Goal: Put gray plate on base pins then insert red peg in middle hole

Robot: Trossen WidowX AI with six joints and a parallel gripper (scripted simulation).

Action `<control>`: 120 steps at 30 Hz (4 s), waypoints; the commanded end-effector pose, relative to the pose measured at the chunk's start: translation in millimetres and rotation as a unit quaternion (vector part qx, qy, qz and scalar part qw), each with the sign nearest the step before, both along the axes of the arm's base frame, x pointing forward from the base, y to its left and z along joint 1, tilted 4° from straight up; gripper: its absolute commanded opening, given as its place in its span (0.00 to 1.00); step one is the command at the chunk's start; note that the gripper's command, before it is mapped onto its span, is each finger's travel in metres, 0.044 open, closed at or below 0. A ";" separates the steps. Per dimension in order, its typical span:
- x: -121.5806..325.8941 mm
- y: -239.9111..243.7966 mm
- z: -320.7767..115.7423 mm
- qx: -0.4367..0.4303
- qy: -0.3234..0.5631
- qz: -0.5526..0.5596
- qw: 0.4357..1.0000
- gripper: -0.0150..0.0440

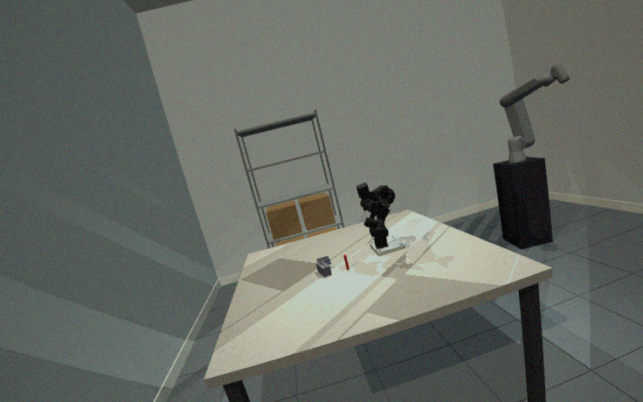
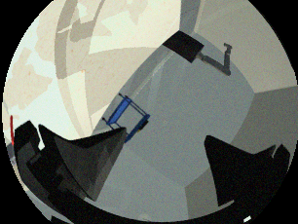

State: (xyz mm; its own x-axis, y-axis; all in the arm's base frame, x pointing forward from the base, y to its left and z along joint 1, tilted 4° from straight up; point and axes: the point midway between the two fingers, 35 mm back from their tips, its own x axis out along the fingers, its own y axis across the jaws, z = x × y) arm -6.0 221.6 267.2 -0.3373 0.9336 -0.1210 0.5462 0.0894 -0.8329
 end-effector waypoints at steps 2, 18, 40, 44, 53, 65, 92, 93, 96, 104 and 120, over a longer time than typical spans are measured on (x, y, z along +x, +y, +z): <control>1.5 0.7 0.2 -0.005 0.009 -0.004 1.000 1.00; 159.5 30.2 -11.1 -0.225 0.715 -0.423 0.510 1.00; 301.6 -27.6 -70.9 0.153 0.750 -0.491 -0.415 1.00; 318.1 -47.8 -83.3 0.243 0.680 -0.454 -0.522 1.00; 343.3 -84.6 -103.5 0.390 0.533 -0.371 -0.653 1.00; 341.3 -82.3 -107.7 0.391 0.533 -0.371 -0.653 1.00; 343.0 -74.4 -200.1 0.390 0.533 -0.371 -0.653 1.00; 343.0 -74.3 -201.7 0.390 0.533 -0.371 -0.653 1.00; 343.1 -74.0 -206.4 0.390 0.533 -0.372 -0.652 1.00; 343.1 -73.1 -218.9 0.390 0.534 -0.373 -0.651 1.00; 342.0 -71.3 -242.6 0.390 0.533 -0.370 -0.654 1.00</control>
State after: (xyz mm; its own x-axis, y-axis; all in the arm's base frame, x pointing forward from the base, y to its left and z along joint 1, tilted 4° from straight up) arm 336.5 150.2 28.2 0.0021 0.0760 -0.9971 0.8980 0.4385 0.0353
